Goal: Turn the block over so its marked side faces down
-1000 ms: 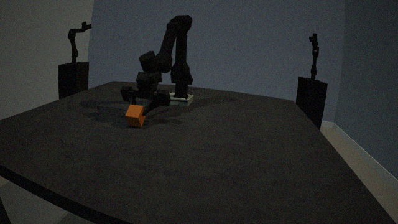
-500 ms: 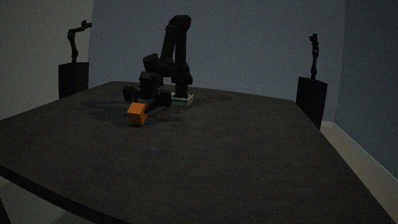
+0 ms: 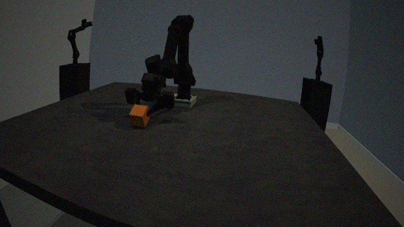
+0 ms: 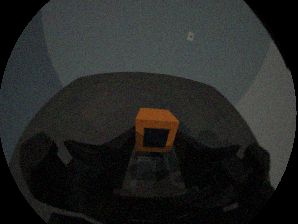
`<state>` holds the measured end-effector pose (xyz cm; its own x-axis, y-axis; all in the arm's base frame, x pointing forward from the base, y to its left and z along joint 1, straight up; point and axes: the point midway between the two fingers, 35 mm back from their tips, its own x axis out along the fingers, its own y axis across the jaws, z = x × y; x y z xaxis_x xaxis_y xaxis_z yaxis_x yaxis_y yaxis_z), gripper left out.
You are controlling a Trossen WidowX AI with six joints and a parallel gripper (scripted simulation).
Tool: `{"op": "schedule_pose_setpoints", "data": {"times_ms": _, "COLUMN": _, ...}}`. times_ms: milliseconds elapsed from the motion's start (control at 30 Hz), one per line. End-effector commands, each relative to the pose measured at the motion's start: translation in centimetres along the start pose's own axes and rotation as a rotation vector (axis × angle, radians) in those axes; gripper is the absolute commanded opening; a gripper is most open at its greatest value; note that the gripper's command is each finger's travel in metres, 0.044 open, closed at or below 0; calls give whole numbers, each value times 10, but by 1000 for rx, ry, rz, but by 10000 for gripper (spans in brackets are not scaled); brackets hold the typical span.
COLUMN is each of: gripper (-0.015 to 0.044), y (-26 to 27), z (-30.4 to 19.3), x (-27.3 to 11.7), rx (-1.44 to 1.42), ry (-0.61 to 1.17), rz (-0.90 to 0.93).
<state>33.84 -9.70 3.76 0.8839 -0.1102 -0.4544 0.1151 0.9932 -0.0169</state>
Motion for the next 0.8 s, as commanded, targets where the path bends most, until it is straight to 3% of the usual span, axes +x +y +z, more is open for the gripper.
{"op": "schedule_pose_setpoints", "data": {"times_ms": 0, "gripper": 236, "y": 0, "z": 0, "x": 0, "rx": 5, "ry": -3, "rz": 3}}
{"op": "schedule_pose_setpoints", "data": {"times_ms": 267, "gripper": 440, "y": 0, "z": 0, "x": 0, "rx": 5, "ry": -3, "rz": 3}}
{"op": "schedule_pose_setpoints", "data": {"times_ms": 767, "gripper": 440, "y": 0, "z": 0, "x": 0, "rx": 5, "ry": -3, "rz": 3}}
